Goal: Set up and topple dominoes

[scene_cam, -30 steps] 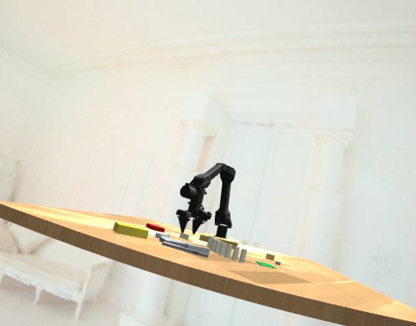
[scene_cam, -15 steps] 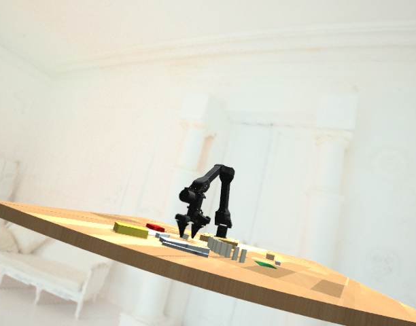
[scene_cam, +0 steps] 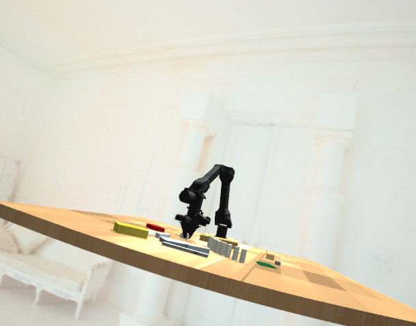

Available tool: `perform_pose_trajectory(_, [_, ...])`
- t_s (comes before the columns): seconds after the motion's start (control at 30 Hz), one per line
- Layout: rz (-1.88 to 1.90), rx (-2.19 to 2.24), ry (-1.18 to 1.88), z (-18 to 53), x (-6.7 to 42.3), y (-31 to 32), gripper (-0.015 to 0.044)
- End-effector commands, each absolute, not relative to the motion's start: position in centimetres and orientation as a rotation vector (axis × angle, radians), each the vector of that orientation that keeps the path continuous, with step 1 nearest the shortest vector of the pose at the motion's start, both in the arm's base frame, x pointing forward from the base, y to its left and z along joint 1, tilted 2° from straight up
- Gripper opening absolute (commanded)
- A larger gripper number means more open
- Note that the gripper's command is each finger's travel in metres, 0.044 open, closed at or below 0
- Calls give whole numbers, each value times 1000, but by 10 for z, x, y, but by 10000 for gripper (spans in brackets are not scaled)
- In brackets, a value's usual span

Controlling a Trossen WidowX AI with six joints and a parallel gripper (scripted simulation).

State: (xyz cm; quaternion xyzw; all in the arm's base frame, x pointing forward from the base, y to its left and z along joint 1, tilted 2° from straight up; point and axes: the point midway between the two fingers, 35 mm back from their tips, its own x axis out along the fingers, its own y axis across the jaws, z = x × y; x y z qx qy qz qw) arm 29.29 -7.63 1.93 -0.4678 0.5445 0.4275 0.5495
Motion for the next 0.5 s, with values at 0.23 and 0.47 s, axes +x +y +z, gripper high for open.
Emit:
perform_pose_trajectory(0.23, [1018, -1106, 1285, 18, 292, -75, 20])
perform_pose_trajectory(0.47, [1018, -1106, 1284, 48, 292, -73, 20])
